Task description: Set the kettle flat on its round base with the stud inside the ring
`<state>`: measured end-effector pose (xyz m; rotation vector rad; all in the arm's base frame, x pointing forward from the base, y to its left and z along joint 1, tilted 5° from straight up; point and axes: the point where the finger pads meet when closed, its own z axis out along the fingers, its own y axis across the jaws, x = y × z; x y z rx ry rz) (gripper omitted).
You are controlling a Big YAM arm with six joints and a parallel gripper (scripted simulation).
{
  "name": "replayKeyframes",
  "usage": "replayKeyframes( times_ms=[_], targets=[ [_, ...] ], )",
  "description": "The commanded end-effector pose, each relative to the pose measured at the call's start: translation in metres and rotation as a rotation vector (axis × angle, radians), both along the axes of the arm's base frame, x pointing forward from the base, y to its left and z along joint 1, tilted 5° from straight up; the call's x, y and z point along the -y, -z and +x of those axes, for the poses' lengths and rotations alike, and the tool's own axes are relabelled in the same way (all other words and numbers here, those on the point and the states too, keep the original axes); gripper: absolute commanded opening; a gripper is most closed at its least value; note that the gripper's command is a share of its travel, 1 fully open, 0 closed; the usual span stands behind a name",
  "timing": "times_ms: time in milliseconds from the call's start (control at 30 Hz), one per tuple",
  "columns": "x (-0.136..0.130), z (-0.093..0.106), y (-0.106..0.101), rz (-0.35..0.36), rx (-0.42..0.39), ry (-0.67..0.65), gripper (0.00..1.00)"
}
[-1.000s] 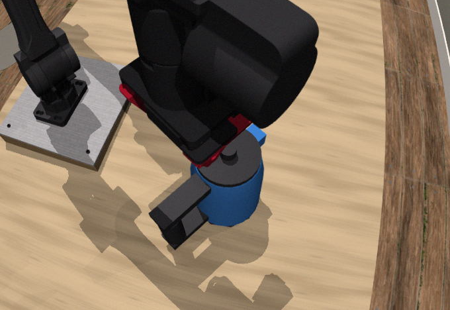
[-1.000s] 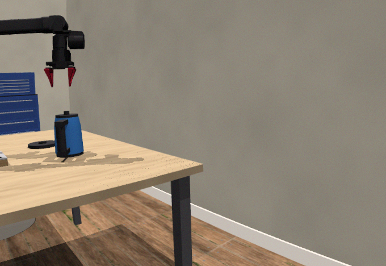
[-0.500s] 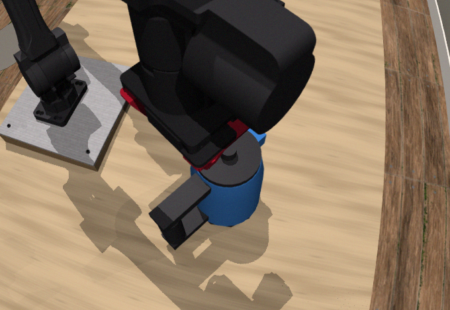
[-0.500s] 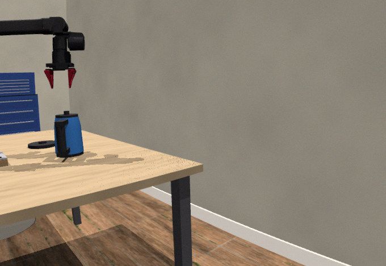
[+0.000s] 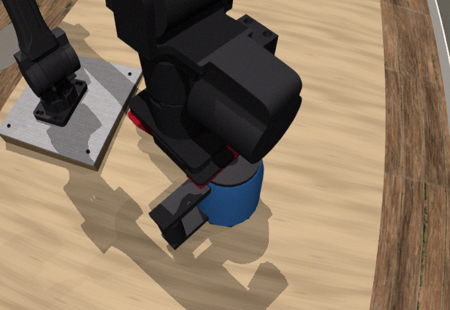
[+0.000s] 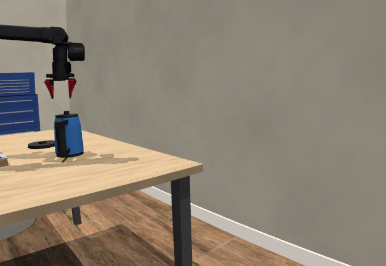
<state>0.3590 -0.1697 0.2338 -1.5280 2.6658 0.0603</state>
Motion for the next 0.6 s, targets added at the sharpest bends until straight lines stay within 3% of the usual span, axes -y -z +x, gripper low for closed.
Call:
replayKeyframes(
  times_ms=[0,167,233,267,300,367,567],
  targets=[
    [0.001,0.008,0.011,-0.003,0.015,0.008,0.74],
    [-0.001,0.009,0.035,-0.003,0.015,0.008,0.74],
    [-0.001,0.009,0.035,-0.003,0.015,0.008,0.74],
    [0.004,0.015,0.022,-0.025,0.057,0.011,0.74],
    [-0.001,0.008,0.039,-0.010,0.027,0.010,0.74],
    [-0.004,0.010,0.053,-0.003,0.014,0.003,0.74],
    [-0.003,0.010,0.072,-0.004,0.014,0.006,0.74]
  ],
)
